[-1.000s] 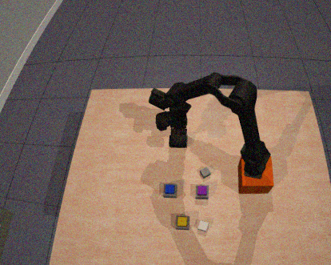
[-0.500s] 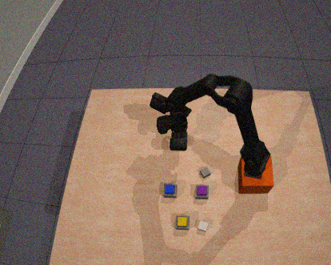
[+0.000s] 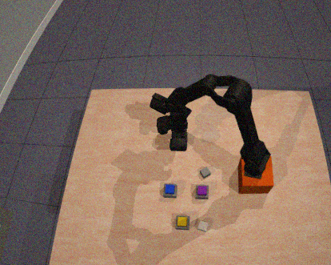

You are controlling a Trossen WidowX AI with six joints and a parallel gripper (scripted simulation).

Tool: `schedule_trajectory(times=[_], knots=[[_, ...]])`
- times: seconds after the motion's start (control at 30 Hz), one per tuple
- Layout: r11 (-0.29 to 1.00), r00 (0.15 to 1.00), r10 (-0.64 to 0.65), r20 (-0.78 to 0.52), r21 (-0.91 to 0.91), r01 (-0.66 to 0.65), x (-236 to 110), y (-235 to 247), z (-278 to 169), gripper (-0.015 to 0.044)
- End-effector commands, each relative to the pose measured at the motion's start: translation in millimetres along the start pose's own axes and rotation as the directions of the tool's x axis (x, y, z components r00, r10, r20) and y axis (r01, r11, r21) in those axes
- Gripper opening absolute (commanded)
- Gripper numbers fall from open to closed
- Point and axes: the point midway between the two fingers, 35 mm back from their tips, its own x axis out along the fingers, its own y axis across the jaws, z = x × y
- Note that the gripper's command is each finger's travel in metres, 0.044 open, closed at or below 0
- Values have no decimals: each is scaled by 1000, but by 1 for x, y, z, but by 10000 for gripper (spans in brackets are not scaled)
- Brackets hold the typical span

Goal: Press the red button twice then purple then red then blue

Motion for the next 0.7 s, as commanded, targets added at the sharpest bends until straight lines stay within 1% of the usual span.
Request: schedule_trajectory(times=[0.0,0.1,0.2,0.23,0.43,0.67], knots=[[1000,1000,-2,-8,2,2,2,0,-1,20],[1000,1000,0,-1,0,0,-3,0,0,20],[1000,1000,-2,-7,2,2,-30,0,-1,20],[1000,1000,-2,-8,2,2,-33,0,-1,20],[1000,1000,-2,-8,2,2,-32,0,-1,20],[1000,1000,-2,-8,2,2,-21,-1,-1,20]])
